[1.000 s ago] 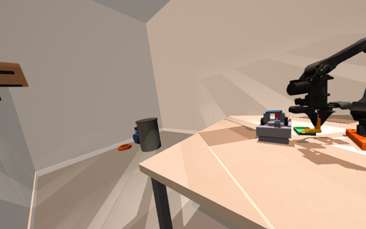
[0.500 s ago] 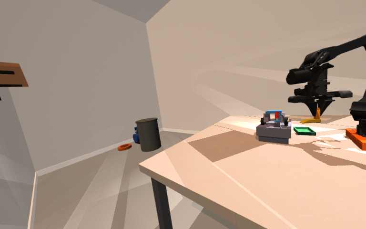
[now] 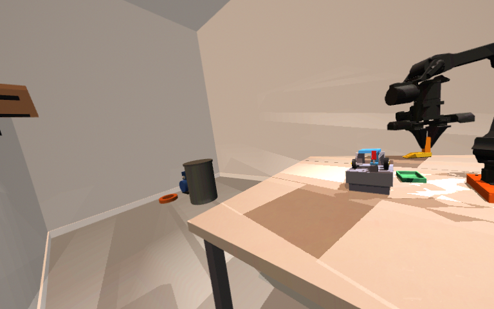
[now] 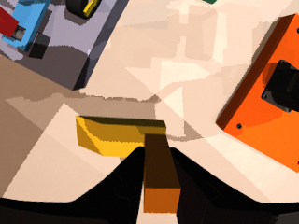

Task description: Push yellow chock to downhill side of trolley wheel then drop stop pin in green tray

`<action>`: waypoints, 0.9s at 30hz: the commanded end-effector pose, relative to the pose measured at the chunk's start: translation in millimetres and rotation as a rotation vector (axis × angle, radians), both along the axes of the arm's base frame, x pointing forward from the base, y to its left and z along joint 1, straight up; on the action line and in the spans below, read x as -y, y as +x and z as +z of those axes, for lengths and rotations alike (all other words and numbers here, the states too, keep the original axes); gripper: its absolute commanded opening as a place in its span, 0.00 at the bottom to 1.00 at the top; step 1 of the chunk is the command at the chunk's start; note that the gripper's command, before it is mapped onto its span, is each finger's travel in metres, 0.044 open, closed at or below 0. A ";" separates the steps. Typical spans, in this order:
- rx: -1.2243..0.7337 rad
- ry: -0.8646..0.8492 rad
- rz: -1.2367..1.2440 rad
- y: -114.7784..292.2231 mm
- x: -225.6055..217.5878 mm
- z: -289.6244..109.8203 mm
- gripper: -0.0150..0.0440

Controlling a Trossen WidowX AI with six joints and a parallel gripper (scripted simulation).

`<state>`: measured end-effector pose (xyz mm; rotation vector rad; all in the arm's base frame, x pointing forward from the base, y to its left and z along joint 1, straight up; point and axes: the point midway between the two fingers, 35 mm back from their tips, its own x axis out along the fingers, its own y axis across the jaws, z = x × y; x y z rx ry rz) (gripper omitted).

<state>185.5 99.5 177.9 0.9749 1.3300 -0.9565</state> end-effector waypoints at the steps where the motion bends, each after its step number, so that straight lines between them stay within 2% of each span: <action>1: 0.001 0.004 0.041 0.9 -1.3 1.9 0.25; 27: 0.006 -0.015 0.938 0.8 -1.4 1.9 0.25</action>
